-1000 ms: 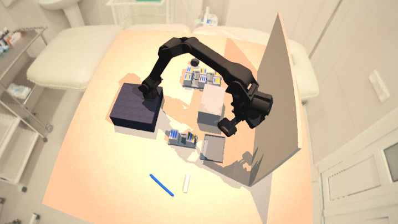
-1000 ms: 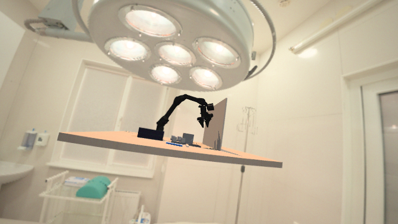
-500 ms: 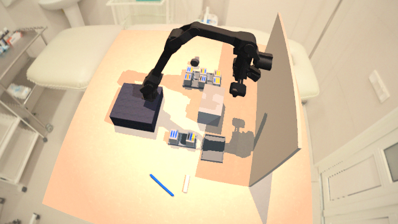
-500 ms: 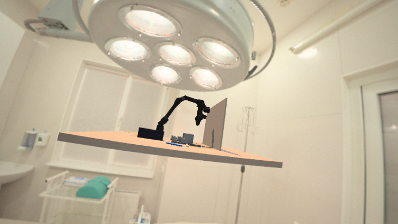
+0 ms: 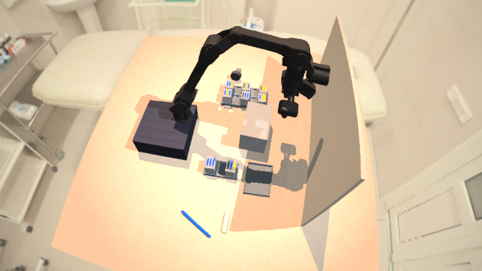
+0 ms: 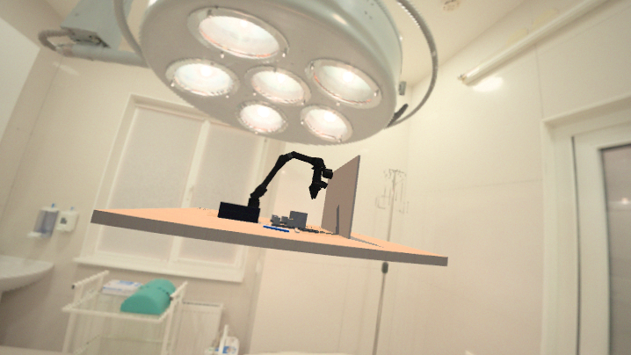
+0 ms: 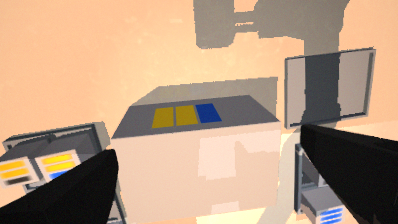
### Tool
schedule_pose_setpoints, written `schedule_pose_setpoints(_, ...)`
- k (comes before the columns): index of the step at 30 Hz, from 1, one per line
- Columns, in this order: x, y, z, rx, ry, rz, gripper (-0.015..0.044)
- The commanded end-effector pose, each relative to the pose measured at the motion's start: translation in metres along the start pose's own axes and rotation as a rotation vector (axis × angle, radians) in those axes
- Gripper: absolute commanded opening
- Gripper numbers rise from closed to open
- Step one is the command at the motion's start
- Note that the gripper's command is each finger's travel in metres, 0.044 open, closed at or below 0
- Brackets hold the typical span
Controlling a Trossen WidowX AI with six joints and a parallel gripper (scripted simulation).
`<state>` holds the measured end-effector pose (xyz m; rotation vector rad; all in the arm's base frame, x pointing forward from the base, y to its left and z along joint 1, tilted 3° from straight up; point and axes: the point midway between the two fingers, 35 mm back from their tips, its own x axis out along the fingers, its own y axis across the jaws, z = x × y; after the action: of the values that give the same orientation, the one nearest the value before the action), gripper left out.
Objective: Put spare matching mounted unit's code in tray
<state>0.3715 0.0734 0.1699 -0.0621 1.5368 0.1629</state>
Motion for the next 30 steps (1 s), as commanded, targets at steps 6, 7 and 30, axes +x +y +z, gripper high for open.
schedule_pose_setpoints(6, 0.030, 0.084, -0.025, -0.832, -0.001, 0.002, 0.0440)
schedule_pose_setpoints(7, 0.035, 0.096, -0.032, -0.964, -0.001, 0.003, 0.0440)
schedule_pose_setpoints(30, 0.101, 0.161, -0.083, -1.679, -0.005, 0.013, 0.0300)
